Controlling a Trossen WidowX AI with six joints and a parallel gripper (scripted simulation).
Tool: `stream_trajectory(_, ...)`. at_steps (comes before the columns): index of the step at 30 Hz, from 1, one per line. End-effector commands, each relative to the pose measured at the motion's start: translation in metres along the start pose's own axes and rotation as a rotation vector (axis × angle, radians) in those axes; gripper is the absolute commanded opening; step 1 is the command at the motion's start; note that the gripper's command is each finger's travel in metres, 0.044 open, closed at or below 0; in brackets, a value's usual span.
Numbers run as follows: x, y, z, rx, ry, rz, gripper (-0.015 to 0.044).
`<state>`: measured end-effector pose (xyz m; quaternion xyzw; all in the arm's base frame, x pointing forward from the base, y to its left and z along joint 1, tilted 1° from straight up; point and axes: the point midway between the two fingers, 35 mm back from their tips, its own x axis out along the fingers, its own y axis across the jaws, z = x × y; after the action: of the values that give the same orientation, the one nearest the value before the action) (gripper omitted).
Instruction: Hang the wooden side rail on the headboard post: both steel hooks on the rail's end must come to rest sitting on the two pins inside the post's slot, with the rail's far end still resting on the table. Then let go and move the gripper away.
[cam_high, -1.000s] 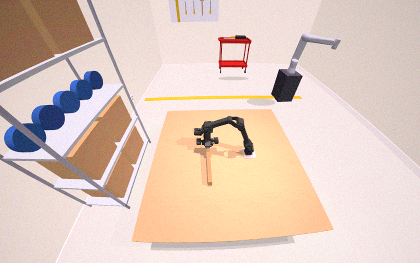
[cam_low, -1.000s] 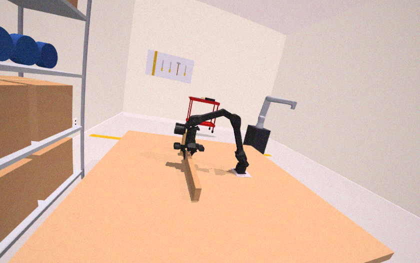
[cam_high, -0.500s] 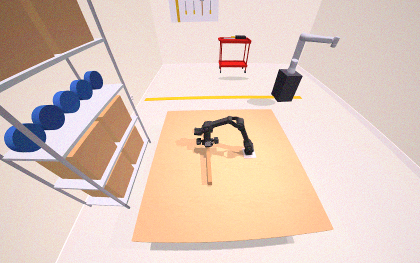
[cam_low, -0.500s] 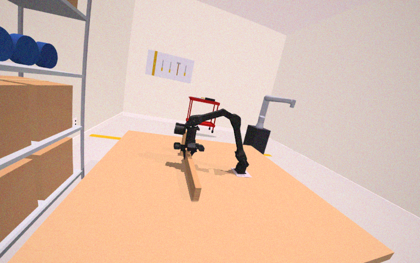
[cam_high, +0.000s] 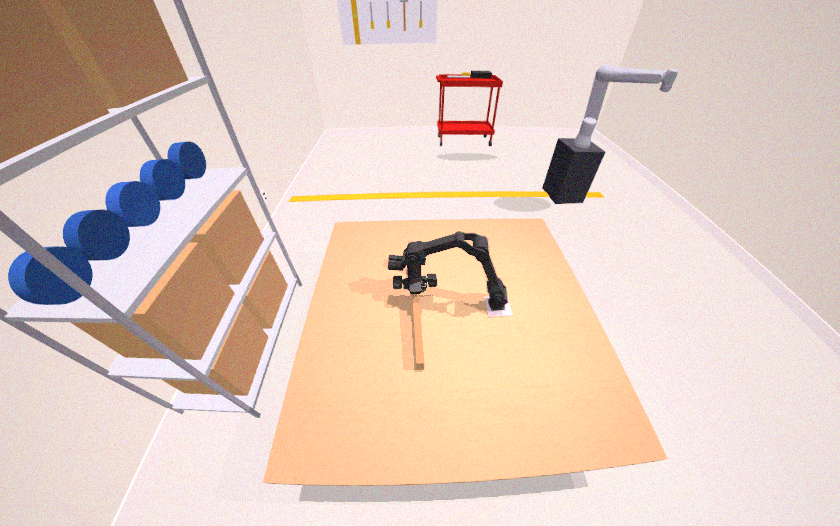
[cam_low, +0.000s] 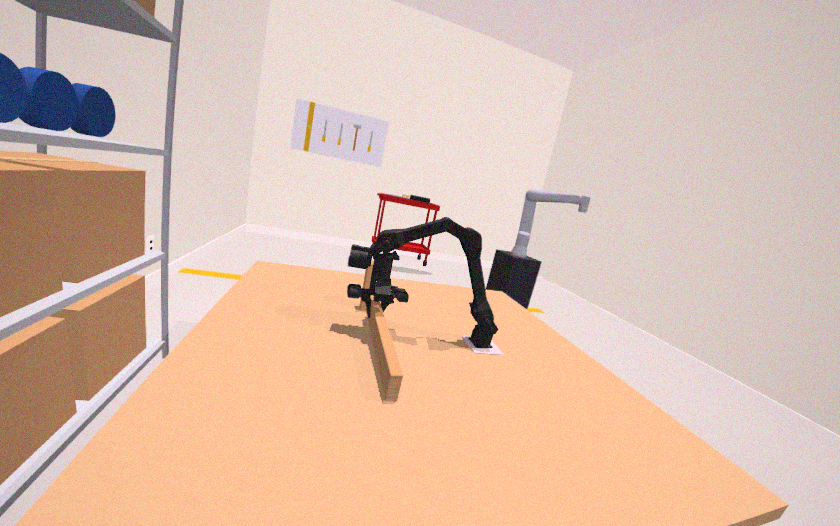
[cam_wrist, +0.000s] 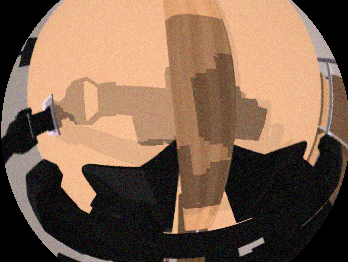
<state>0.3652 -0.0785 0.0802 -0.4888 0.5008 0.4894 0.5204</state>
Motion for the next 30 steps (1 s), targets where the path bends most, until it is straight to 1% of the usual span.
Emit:
stream_trajectory(1, -0.0024, -0.0025, -0.0016, -0.002, 0.004, -0.008, 0.0000)
stream_trajectory(30, -0.0008, 0.0000, -0.0046, -0.002, 0.005, -0.008, 0.0000)
